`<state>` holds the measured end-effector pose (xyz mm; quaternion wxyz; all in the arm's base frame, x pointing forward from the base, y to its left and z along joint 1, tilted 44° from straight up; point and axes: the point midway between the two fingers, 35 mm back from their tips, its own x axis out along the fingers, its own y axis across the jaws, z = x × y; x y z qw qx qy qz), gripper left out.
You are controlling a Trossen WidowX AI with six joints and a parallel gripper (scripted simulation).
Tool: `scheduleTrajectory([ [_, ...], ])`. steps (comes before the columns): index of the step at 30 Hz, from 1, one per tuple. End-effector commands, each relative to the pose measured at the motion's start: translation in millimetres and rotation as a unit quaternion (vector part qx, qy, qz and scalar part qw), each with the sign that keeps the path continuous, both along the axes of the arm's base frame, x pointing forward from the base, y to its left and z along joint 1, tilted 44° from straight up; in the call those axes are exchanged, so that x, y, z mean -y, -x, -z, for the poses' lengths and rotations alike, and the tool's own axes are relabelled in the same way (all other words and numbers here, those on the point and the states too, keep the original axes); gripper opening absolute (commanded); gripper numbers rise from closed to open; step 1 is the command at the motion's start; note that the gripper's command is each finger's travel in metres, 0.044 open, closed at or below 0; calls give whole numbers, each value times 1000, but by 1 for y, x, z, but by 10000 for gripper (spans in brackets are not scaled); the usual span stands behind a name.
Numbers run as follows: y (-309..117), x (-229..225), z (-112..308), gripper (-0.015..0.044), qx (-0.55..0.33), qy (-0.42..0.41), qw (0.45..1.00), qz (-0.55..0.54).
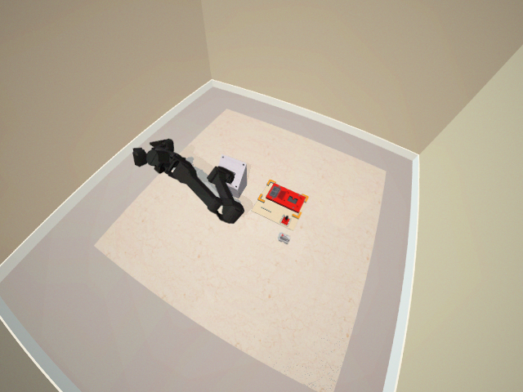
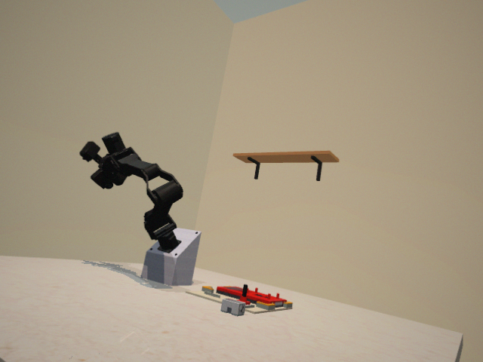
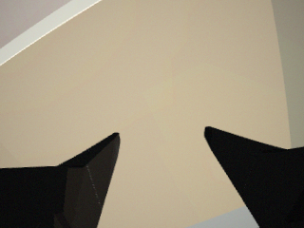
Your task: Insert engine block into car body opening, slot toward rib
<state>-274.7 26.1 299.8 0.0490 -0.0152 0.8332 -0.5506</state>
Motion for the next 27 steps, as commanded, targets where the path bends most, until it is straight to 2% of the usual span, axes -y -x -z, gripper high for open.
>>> scheduleTrajectory([
  [1, 0, 0, 0, 426, 0, 0, 1000, 0],
  [2, 0, -1, 0, 440, 0, 0, 1000, 2],
  [11, -3, -33, -1, 440, 9, 24, 997, 71],
  [27, -10, -100, 10, 440, 32, 200, 956, 212],
])
